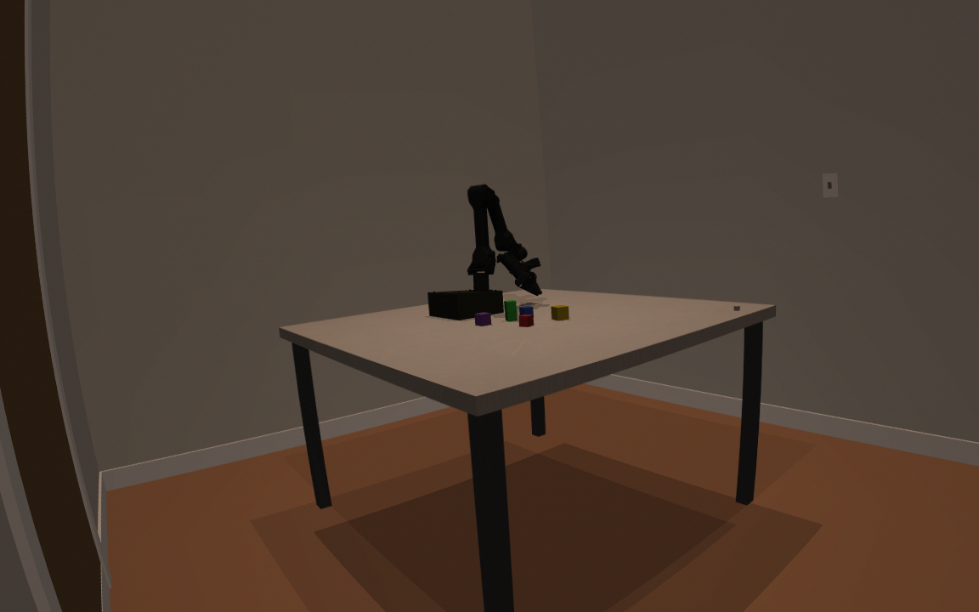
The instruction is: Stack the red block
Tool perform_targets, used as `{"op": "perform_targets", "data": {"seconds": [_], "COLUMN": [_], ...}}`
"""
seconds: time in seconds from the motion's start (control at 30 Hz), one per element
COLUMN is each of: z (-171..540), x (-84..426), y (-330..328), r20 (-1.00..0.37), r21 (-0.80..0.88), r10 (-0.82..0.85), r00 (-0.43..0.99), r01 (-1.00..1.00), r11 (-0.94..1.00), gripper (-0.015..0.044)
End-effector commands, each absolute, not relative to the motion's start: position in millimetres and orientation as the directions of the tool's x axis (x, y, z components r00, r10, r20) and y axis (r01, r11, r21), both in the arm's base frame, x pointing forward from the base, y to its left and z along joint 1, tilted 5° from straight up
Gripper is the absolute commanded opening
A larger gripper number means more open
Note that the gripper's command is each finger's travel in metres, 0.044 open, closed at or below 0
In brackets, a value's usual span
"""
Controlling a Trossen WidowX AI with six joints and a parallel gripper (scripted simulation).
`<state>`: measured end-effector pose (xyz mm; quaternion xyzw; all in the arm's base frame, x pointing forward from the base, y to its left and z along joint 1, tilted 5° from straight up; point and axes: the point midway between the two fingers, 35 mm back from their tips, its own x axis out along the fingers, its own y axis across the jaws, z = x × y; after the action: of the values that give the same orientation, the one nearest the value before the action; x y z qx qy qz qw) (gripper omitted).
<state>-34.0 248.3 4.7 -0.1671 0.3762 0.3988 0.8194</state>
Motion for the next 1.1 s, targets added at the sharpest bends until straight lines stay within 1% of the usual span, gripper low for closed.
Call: {"op": "perform_targets", "data": {"seconds": [0.0,0.57,0.9,1.07], "z": [5.9,10.1,16.3,17.4], "x": [-18.0,71.3,123.4,150.7], "y": [258.4,275.3,269.5,263.1], "r20": [-0.780,-0.862,-0.876,-0.894], "r21": [-0.031,-0.186,-0.204,-0.223], "r10": [0.467,0.223,0.143,0.088], "r00": [0.417,0.456,0.460,0.440], "r01": [-0.770,-0.693,-0.624,-0.606], "r11": [0.637,0.696,0.754,0.764], "gripper": [0.0440,0.0440,0.0440,0.0440]}}
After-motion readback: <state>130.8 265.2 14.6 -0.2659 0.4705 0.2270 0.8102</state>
